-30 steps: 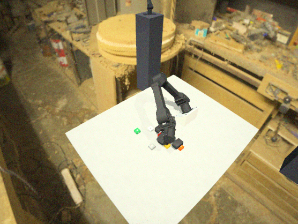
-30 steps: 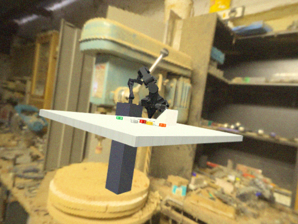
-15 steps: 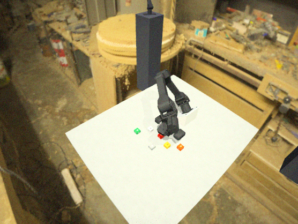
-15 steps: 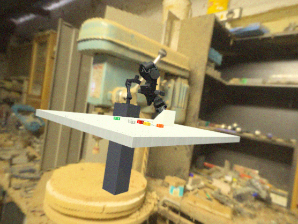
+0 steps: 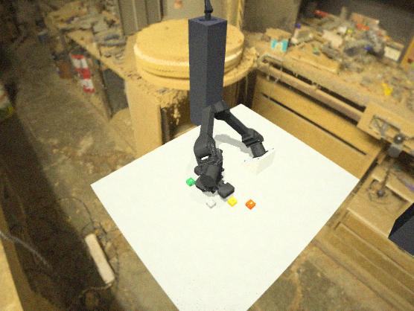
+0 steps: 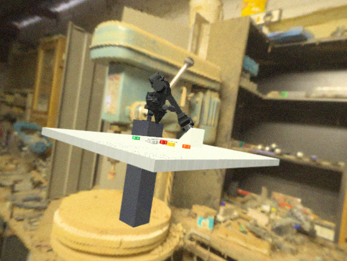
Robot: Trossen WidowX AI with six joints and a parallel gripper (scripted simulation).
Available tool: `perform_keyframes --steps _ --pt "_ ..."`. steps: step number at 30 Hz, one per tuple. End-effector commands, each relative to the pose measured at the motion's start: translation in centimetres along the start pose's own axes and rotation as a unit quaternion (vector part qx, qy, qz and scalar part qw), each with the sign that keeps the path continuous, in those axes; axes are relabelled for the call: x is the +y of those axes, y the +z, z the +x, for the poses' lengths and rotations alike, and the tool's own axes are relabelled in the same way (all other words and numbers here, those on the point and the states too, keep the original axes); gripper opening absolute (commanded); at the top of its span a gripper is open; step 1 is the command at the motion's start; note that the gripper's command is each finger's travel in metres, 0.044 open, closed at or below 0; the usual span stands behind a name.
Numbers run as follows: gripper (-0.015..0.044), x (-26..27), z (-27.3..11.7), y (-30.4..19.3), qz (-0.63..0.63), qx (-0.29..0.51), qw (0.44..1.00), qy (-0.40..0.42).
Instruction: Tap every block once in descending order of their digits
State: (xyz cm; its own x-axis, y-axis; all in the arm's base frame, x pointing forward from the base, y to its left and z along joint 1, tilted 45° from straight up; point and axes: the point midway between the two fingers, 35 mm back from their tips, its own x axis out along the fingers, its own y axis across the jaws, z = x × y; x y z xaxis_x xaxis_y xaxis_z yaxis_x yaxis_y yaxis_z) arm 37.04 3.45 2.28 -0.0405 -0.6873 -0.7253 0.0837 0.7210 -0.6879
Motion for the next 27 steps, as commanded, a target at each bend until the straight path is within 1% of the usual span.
perform_keyframes --steps 1,3,8,27 --pt "0.0020 -0.7 5.4 -0.6 -0.005 0.016 1.000 -0.011" --pt "0.0020 -0.8 6.4 -0.8 -0.004 0.016 1.000 -0.012" --pt "0.0020 -0.8 6.5 -0.8 -0.004 0.016 1.000 -0.012" --pt "0.0020 -0.9 9.4 -0.9 -0.004 0.016 1.000 -0.013"
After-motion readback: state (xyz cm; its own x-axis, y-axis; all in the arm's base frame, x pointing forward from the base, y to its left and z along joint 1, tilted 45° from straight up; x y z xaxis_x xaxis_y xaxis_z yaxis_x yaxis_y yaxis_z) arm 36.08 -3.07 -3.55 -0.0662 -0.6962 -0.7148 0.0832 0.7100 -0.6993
